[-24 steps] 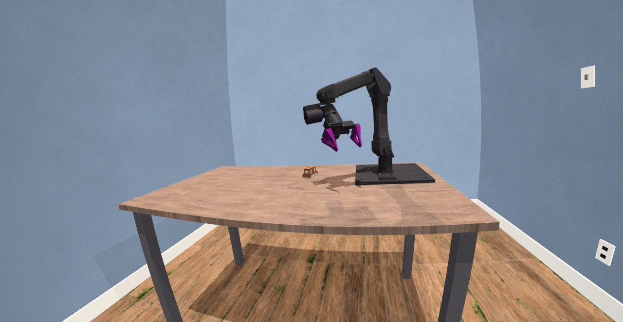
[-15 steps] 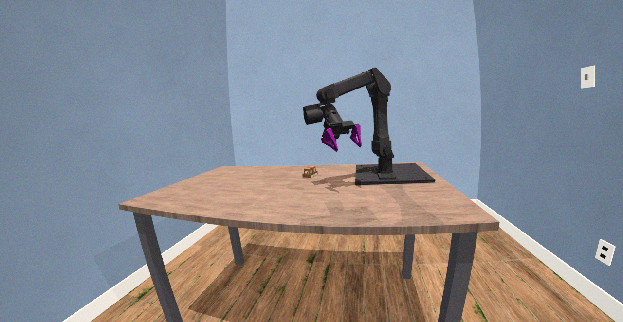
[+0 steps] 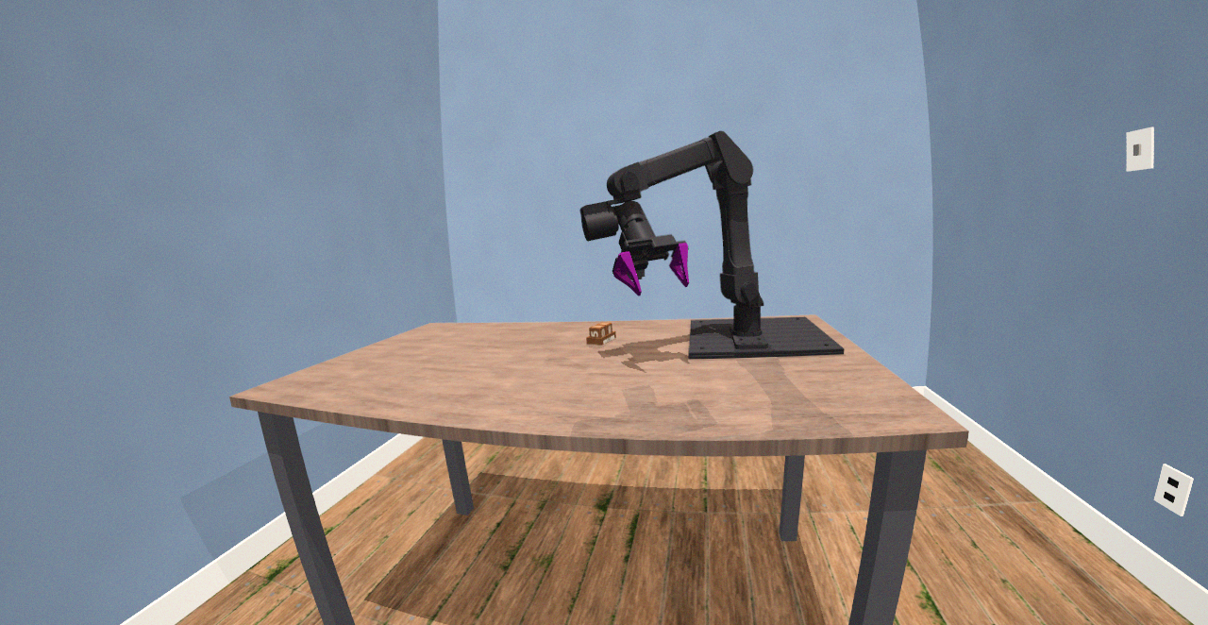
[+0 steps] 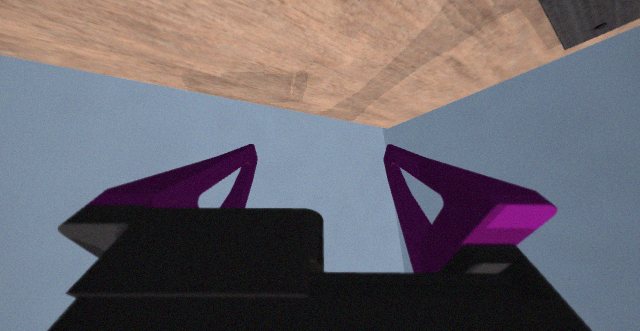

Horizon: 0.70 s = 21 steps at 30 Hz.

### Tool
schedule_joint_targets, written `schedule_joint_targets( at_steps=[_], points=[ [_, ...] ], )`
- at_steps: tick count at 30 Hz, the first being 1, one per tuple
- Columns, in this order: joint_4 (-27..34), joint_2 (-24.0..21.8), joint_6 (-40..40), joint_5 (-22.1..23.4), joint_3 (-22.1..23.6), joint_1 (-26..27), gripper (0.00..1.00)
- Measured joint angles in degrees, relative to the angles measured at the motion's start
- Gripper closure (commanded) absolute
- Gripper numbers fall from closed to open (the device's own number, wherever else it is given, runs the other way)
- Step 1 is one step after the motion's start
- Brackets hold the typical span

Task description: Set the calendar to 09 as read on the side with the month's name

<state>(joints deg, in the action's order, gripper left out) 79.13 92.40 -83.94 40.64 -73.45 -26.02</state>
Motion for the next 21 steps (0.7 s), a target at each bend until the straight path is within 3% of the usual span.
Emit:
schedule_joint_targets(
  at_steps=[8, 21],
  points=[
    [0.9, 7.4, -3.6, -12.3, -11.9, 14.0, 0.00],
    [3.6, 16.7, -9.2, -30.8, -26.6, 30.7, 0.00]
  ],
)
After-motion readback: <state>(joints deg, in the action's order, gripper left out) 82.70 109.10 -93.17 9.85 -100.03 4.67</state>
